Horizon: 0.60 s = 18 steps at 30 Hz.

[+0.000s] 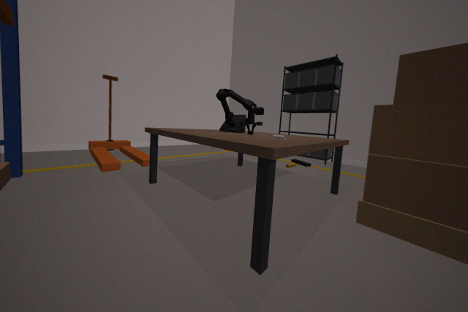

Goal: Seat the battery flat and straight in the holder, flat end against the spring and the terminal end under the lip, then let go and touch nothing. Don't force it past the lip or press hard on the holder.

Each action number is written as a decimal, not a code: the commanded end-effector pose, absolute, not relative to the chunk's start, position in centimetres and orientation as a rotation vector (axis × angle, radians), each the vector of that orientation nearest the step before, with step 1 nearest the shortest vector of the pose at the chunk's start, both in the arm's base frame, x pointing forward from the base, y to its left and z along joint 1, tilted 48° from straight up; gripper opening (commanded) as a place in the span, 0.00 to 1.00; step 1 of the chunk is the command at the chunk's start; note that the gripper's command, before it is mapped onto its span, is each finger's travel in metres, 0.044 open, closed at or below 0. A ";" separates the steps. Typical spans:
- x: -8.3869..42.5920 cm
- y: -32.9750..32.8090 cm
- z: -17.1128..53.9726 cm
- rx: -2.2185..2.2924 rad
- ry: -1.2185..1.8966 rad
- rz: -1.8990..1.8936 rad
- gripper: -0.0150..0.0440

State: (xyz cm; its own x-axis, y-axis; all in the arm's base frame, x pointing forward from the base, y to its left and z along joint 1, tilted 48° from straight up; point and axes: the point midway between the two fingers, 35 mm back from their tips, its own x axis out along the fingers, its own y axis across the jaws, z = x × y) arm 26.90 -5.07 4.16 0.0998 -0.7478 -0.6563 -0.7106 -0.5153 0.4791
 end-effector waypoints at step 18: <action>26.8 -4.0 5.2 2.299 -1.527 -1.417 0.54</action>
